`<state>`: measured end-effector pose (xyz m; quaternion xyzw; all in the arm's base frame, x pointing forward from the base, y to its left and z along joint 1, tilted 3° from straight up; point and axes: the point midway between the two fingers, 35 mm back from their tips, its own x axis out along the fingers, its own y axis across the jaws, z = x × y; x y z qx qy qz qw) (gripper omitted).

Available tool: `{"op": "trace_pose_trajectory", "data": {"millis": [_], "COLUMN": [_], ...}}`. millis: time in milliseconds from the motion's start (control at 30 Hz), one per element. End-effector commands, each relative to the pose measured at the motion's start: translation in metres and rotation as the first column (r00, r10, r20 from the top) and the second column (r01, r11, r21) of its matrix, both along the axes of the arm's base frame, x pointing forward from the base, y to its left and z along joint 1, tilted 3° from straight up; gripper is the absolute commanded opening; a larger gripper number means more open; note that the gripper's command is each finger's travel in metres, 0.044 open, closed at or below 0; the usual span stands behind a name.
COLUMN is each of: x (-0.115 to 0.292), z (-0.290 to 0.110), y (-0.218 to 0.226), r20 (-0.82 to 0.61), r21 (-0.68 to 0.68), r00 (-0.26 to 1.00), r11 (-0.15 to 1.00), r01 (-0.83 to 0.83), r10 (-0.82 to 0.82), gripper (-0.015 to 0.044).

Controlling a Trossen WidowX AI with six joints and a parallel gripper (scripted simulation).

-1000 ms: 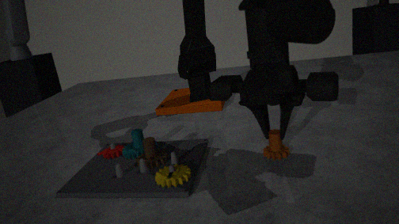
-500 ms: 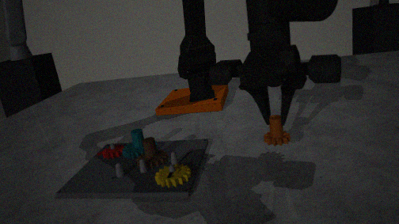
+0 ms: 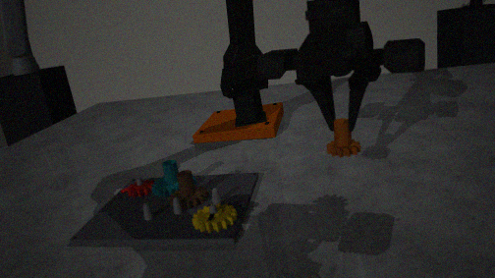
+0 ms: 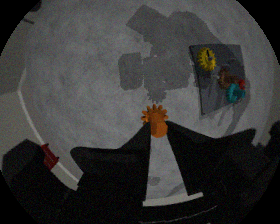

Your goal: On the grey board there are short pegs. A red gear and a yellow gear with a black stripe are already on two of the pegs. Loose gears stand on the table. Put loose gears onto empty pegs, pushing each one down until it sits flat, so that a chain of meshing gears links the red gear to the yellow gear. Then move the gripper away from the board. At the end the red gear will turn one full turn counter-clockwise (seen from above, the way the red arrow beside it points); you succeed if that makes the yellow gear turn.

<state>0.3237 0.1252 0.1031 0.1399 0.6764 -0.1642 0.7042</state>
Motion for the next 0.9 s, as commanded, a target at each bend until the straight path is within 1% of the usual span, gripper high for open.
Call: {"op": "trace_pose_trajectory", "data": {"millis": [0, 867], "x": [0.0, -0.008], "z": [0.01, 0.068], "y": [0.001, 0.001], "r20": [0.001, 0.0], "r21": [0.004, 0.004], "r00": [1.0, 1.0], "r11": [1.0, 1.0], "r01": [0.004, 0.004], "r10": [-0.004, -0.004], "gripper": [0.0, 0.0]}}
